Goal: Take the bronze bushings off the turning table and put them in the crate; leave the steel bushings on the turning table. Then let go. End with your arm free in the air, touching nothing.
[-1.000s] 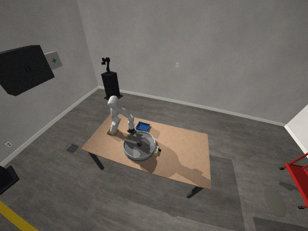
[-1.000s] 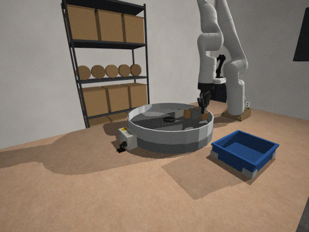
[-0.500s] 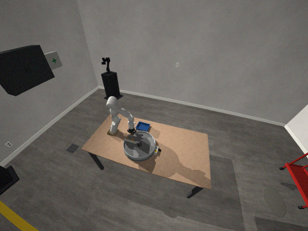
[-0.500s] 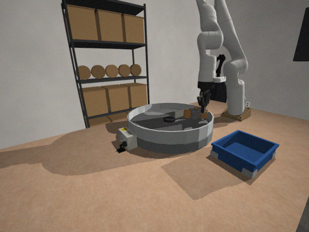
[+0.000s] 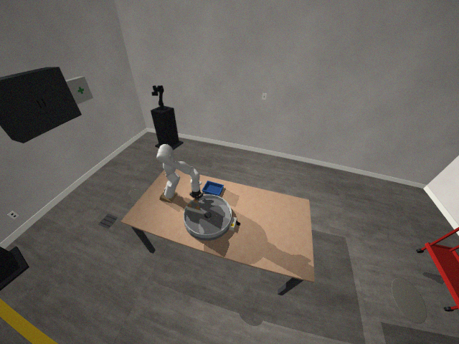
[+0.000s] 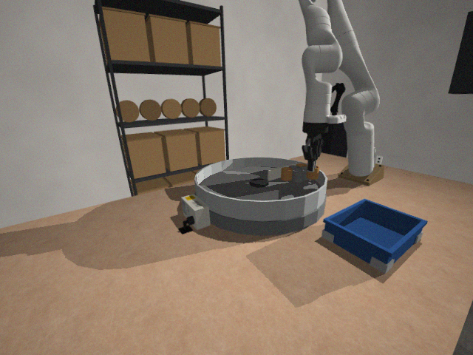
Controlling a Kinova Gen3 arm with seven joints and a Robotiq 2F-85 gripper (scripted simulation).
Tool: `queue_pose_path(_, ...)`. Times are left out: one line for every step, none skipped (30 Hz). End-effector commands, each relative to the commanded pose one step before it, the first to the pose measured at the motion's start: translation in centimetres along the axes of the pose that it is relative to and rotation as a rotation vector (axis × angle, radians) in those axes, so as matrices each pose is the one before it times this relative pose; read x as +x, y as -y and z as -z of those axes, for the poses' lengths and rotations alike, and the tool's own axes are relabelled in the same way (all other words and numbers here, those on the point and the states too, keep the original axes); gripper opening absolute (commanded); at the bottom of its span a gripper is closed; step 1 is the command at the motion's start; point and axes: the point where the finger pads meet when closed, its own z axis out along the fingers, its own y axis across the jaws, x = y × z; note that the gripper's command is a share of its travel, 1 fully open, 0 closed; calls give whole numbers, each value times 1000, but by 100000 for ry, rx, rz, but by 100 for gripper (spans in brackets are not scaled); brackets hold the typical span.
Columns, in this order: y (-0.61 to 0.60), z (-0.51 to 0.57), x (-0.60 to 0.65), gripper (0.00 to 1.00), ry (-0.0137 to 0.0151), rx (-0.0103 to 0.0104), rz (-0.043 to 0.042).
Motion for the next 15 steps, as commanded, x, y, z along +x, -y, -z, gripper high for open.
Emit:
queue_pose_path(-22,14,-8,0,-34,-84,-80)
queue_pose_path(1,146,5,0,34,28,58)
queue_pose_path(0,150,0,0,0,0,1)
queue_pose_path(0,150,0,0,0,0,1)
queue_pose_path(0,150,0,0,0,0,1)
queue_pose_path(0,150,0,0,0,0,1)
queue_pose_path(0,0,0,0,0,0,0)
queue_pose_path(0,0,0,0,0,0,0)
queue_pose_path(0,0,0,0,0,0,0)
queue_pose_path(0,0,0,0,0,0,0)
queue_pose_path(0,0,0,0,0,0,0)
queue_pose_path(0,0,0,0,0,0,0)
queue_pose_path(0,0,0,0,0,0,0)
queue_pose_path(0,0,0,0,0,0,0)
queue_pose_path(0,0,0,0,0,0,0)
